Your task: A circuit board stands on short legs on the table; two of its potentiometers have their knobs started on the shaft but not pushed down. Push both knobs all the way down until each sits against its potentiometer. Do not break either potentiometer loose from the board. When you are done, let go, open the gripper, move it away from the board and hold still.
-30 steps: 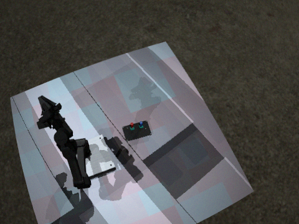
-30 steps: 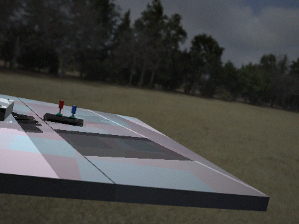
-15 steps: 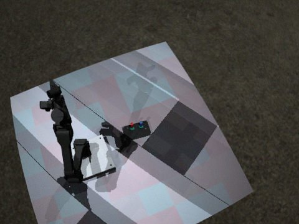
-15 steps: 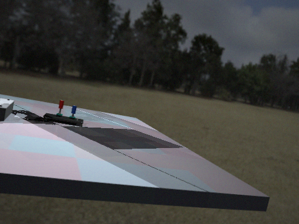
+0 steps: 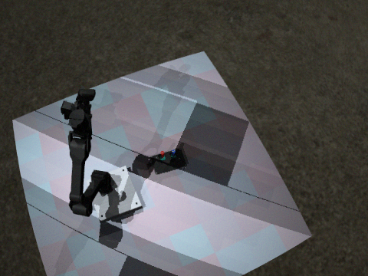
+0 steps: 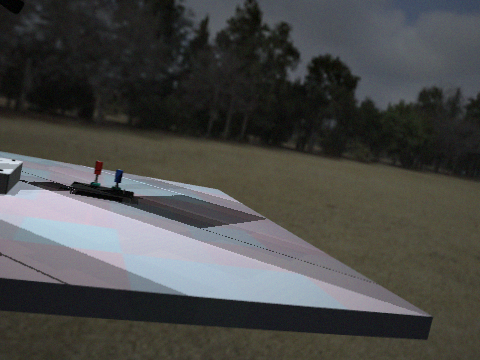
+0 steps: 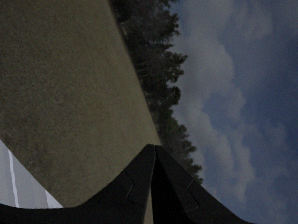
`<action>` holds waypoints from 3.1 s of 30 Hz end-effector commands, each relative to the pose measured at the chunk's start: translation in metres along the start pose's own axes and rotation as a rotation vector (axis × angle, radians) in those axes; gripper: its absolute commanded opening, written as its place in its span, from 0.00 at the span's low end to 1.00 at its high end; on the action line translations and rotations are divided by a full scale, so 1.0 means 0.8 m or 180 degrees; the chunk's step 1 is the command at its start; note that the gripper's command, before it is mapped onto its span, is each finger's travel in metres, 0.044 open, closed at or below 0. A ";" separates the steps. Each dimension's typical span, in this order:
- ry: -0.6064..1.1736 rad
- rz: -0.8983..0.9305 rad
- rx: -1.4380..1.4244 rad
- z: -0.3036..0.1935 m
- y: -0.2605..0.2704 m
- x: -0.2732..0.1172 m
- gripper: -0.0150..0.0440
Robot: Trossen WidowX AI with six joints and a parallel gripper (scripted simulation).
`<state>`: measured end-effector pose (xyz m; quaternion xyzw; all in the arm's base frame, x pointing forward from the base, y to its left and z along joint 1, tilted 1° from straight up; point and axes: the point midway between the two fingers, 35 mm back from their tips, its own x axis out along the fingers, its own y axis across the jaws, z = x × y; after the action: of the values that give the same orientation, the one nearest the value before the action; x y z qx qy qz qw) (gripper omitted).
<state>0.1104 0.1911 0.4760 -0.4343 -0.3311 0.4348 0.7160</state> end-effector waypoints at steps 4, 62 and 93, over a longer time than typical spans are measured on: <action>0.0407 0.0112 0.0422 -0.040 0.008 0.020 0.25; 0.4811 -0.0285 0.4601 -0.437 0.172 -0.053 0.25; 0.6605 -0.1255 0.5866 -0.511 0.267 -0.168 0.25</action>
<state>0.3360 -0.0150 0.1131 0.1199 0.6827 -0.1241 0.7100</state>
